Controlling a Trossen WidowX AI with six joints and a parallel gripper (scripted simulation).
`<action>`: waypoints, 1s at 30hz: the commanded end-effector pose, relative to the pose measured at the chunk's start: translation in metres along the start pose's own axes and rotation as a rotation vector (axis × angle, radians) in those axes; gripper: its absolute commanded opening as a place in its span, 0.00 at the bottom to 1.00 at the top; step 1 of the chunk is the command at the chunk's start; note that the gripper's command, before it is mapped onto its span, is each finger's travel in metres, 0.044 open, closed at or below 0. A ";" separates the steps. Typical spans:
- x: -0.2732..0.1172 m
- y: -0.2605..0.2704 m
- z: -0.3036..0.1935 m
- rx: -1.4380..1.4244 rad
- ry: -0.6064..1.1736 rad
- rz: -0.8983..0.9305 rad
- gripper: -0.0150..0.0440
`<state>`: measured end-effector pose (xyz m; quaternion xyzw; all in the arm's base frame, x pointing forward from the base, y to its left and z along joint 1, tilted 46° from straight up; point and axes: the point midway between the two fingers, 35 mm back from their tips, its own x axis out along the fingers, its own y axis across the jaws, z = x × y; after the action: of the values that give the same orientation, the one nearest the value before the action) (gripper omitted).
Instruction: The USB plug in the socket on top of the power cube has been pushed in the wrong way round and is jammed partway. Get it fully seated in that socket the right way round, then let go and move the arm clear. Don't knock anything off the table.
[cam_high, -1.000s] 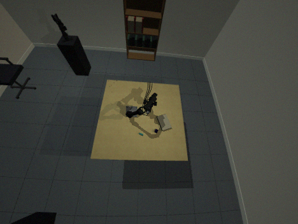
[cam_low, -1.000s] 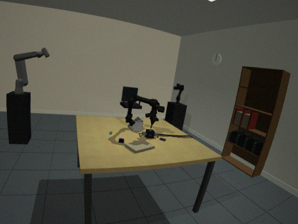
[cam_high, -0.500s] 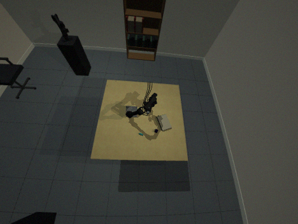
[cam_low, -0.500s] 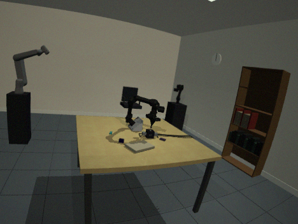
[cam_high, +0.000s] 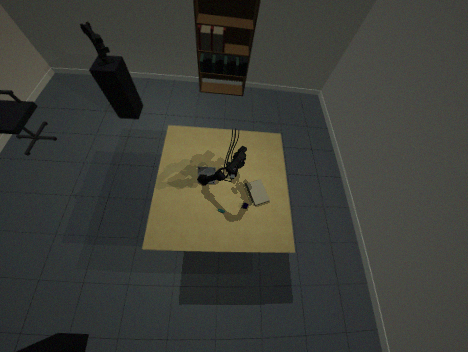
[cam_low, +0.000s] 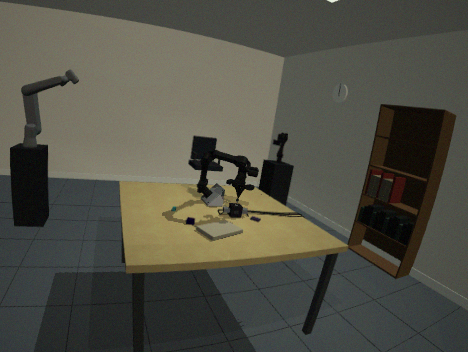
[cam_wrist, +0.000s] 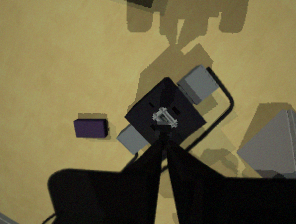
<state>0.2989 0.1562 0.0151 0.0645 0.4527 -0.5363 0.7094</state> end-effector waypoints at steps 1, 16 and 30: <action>0.000 0.000 0.000 -0.097 0.001 0.001 0.25; 0.000 0.000 0.000 -0.490 0.001 0.001 0.25; 0.000 0.000 0.000 -0.856 0.001 0.001 0.25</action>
<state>0.2989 0.1562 0.0152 -0.2117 0.6234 -0.3223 0.6802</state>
